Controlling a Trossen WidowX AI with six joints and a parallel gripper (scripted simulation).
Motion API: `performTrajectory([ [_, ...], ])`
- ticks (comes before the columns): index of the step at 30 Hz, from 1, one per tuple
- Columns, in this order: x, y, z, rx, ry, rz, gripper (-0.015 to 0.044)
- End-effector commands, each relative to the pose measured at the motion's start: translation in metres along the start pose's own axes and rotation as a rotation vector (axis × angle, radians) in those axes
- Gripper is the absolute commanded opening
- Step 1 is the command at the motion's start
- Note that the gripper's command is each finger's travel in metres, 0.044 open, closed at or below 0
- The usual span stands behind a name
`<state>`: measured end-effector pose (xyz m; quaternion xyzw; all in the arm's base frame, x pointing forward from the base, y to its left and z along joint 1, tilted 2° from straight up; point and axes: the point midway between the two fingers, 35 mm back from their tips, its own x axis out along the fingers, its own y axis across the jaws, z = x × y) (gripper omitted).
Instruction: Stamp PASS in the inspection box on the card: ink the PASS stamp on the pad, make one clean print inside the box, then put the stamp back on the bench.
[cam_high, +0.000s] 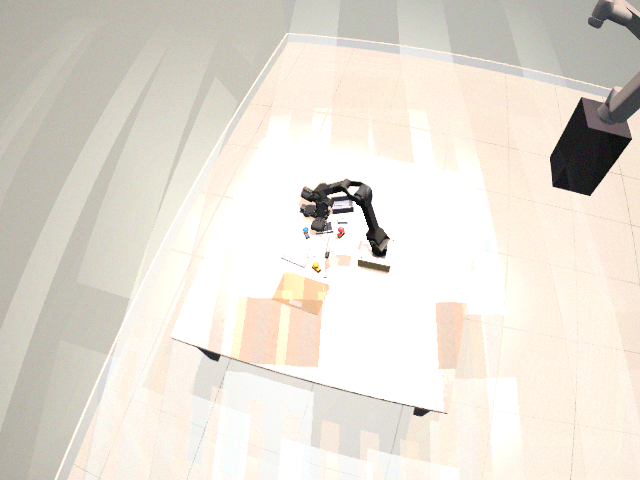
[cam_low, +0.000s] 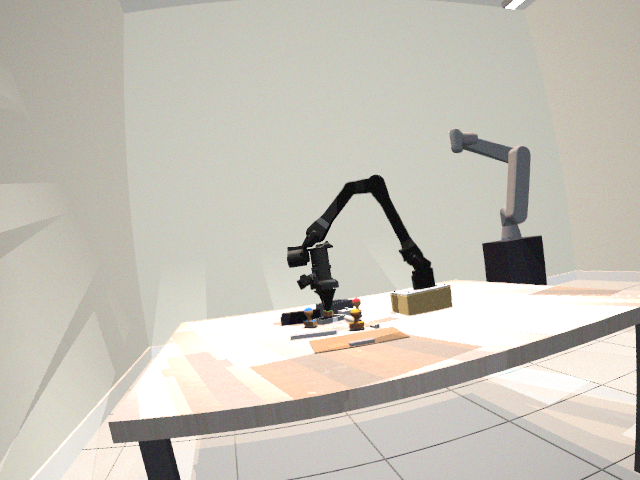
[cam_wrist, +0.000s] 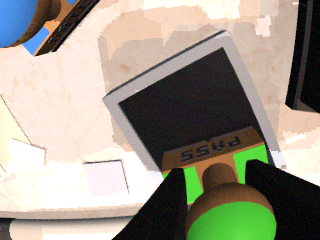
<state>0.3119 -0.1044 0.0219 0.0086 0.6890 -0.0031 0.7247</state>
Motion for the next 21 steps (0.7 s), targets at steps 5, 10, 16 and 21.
performTrajectory([
  [5, -0.004, 0.001, 0.0, -0.001, 0.0, 0.002, 0.0],
  [10, -0.006, 0.001, 0.0, -0.001, 0.0, 0.002, 0.0],
  [16, -0.013, 0.001, 0.0, -0.001, 0.0, 0.002, 0.0],
  [21, -0.021, 0.001, 0.001, -0.001, 0.0, 0.002, 0.0],
])
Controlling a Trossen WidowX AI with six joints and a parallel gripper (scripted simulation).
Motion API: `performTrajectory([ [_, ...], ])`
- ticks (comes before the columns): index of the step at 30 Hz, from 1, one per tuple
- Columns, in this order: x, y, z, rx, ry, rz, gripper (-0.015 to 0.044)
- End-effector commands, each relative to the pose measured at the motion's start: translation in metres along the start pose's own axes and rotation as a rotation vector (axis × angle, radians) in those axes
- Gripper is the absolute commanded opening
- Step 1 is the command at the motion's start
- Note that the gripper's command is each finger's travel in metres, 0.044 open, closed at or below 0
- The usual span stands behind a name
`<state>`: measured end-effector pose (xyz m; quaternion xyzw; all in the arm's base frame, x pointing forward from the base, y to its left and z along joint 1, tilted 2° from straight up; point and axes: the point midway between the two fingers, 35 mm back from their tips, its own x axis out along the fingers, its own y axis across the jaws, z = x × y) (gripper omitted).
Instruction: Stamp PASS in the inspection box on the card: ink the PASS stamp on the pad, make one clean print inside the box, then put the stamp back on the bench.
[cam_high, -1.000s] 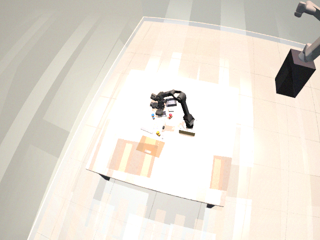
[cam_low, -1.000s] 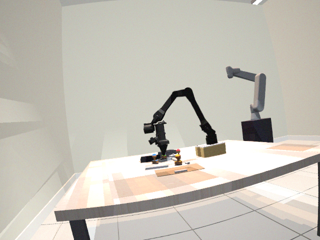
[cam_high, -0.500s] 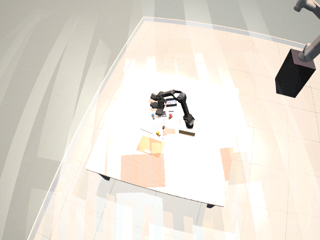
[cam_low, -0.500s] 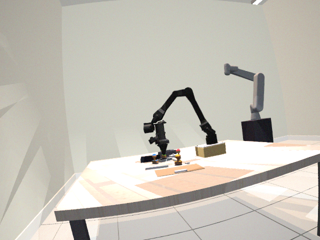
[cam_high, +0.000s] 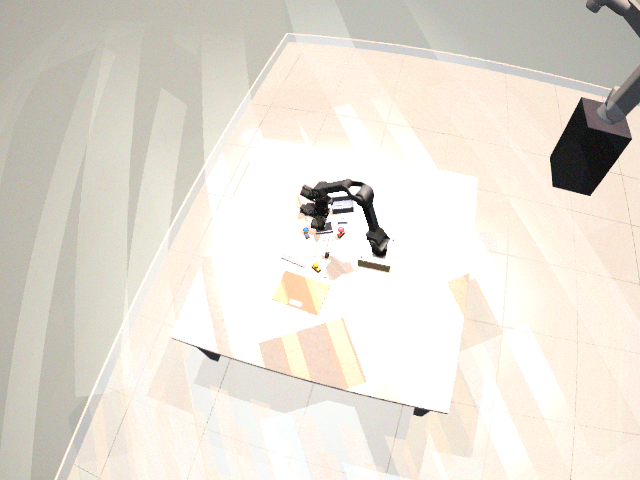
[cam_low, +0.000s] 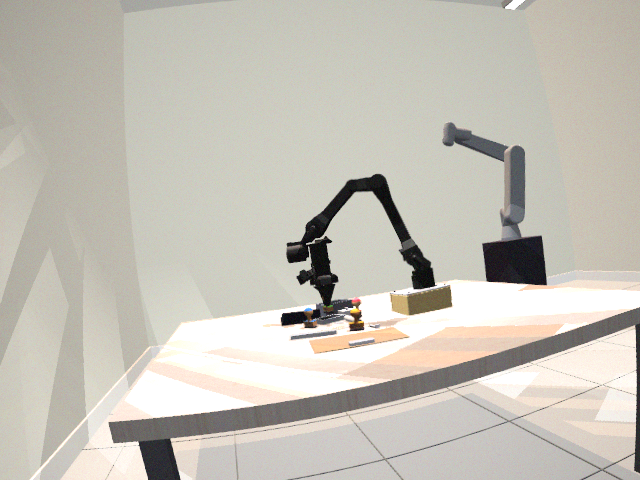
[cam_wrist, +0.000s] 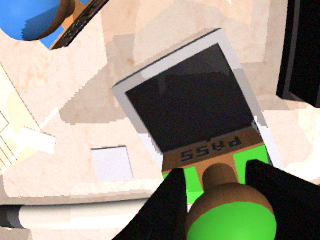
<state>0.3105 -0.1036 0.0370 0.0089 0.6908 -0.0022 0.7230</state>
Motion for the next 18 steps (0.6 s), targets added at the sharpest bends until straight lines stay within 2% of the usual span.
performTrajectory([
  [1, -0.007, 0.0, 0.001, 0.0, -0.005, 0.001, 0.0],
  [18, -0.035, 0.002, 0.001, 0.0, -0.005, 0.001, 0.0],
])
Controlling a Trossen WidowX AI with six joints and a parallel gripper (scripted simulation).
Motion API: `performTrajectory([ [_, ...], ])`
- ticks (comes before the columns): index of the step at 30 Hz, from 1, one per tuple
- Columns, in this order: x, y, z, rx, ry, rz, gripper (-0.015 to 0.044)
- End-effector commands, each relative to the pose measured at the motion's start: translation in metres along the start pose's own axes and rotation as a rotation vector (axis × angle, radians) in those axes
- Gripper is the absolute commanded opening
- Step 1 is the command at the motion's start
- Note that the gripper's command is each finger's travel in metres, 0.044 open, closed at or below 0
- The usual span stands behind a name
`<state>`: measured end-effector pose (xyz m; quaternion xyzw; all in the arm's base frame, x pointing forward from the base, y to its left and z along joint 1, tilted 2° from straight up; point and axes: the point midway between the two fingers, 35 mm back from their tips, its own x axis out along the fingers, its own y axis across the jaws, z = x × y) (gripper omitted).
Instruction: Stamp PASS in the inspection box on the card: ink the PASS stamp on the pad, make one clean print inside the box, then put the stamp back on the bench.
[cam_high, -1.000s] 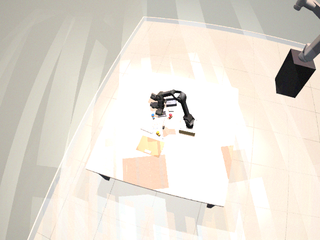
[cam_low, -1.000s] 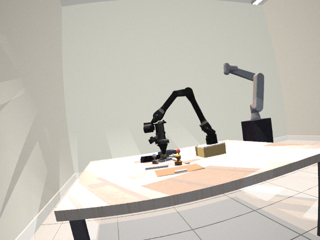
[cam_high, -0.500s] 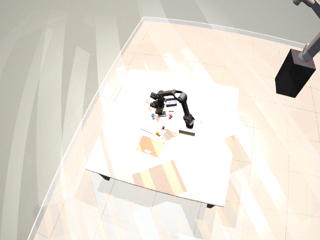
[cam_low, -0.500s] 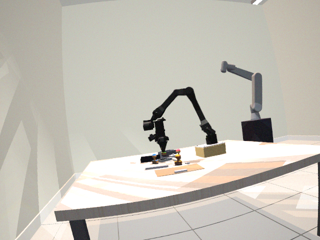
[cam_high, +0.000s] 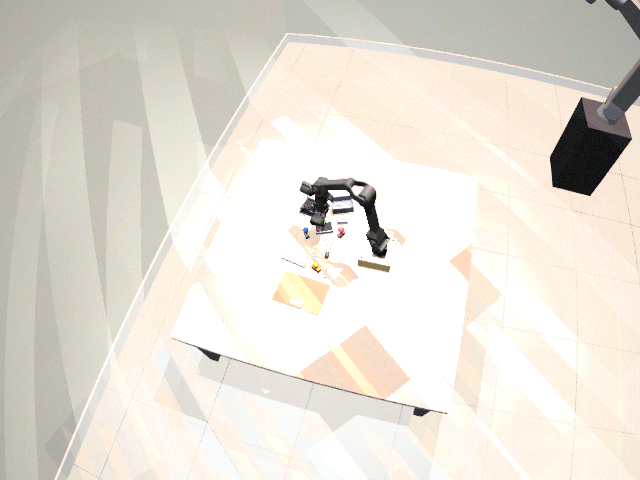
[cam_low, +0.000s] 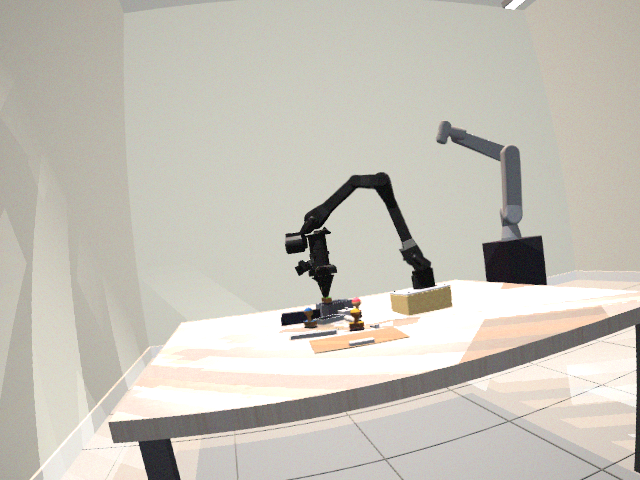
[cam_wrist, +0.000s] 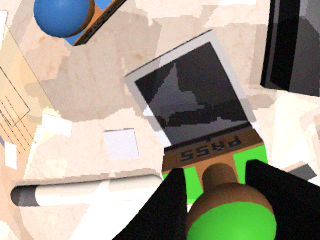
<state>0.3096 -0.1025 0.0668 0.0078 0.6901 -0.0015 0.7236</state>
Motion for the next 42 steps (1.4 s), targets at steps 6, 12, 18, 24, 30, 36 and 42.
performTrajectory([
  [6, -0.011, 0.003, 0.001, 0.019, -0.003, 0.001, 0.0],
  [12, -0.01, 0.019, 0.007, 0.166, -0.008, -0.004, 0.0],
  [18, -0.009, 0.035, 0.013, 0.318, -0.014, -0.007, 0.0],
  [24, -0.008, 0.053, 0.017, 0.471, -0.022, -0.008, 0.0],
  [30, -0.007, 0.07, 0.021, 0.623, -0.03, -0.008, 0.0],
  [36, -0.007, 0.088, 0.024, 0.775, -0.038, -0.006, 0.0],
  [42, -0.006, 0.106, 0.025, 0.927, -0.047, -0.001, 0.0],
])
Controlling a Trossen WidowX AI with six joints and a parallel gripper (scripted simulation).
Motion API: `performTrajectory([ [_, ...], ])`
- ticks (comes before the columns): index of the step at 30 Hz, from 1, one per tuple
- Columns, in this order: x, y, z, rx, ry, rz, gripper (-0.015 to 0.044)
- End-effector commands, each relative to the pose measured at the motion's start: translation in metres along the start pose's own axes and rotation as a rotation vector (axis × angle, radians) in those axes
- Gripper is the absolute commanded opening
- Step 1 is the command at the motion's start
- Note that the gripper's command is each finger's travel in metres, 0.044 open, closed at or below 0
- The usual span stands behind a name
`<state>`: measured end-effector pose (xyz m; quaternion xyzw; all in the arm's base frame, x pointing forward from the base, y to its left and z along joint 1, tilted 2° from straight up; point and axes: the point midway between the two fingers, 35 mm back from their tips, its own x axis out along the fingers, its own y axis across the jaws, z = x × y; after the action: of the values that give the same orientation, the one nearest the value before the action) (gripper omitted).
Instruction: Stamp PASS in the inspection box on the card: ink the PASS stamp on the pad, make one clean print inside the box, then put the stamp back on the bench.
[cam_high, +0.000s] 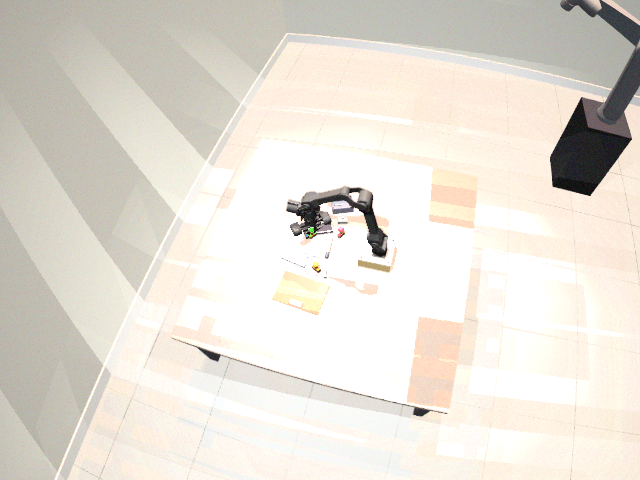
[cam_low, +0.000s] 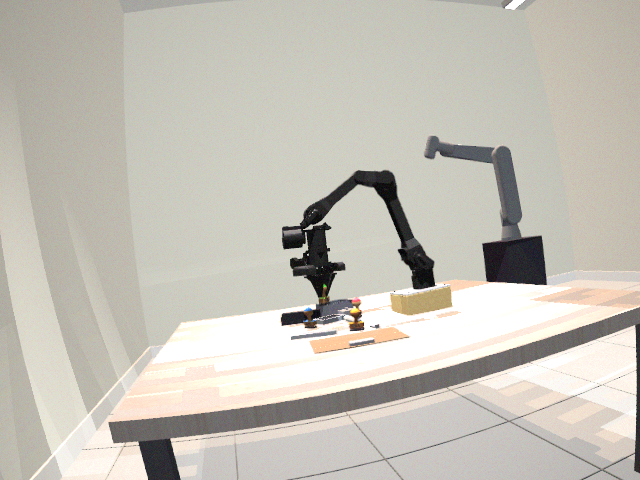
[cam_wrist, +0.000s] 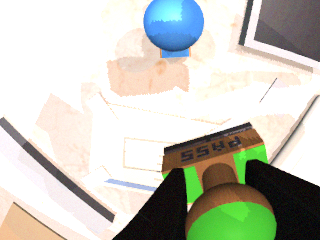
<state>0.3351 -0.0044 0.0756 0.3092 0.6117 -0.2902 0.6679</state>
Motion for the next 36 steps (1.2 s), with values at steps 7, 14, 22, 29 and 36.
performTrajectory([
  [7, 0.001, 0.02, -0.021, 0.243, -0.011, 0.008, 0.0],
  [14, 0.001, 0.032, -0.035, 0.403, -0.015, 0.017, 0.0],
  [22, 0.006, 0.032, -0.035, 0.405, -0.015, 0.017, 0.0],
  [29, 0.01, 0.032, -0.035, 0.407, -0.015, 0.017, 0.0],
  [36, 0.015, 0.033, -0.035, 0.409, -0.016, 0.016, 0.0],
])
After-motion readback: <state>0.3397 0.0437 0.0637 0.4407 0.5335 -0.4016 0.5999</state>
